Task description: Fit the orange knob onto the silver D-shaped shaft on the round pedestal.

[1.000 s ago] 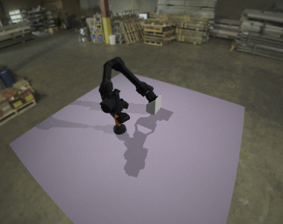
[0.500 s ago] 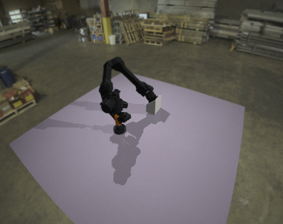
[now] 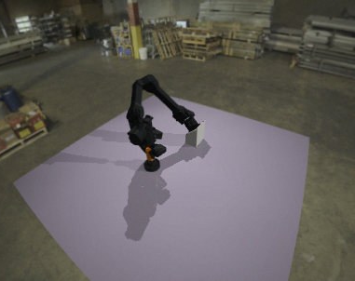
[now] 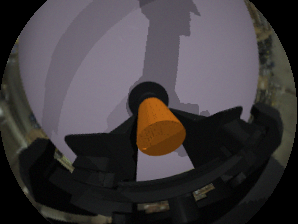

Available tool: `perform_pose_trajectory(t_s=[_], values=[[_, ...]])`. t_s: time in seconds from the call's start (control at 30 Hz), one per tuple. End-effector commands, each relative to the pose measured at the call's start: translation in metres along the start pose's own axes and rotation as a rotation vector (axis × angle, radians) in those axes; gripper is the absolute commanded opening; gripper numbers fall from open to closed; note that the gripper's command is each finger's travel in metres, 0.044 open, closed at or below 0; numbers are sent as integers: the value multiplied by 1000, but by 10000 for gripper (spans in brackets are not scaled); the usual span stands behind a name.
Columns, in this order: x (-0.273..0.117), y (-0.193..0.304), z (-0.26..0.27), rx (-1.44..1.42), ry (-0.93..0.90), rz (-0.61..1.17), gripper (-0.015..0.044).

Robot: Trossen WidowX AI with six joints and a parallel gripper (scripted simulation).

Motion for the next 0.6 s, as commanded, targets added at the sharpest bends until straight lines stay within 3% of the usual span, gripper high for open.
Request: perform_pose_trajectory(t_s=[0.0,0.27,0.57], values=[[-4,1,0,1,-1,3,0],[-4,2,-1,-198,-1,3,0],[-2,1,-1,-209,-1,3,0]])
Point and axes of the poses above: the point midway between the two fingers, 35 mm back from their tips, its own x axis out along the fingers, its own z axis across the jaws, y = z × x, the point moved 4 cm from there along -x, back along the fingers, and after that the axes turned 5 degrees about -x, right-handed, at the moved point
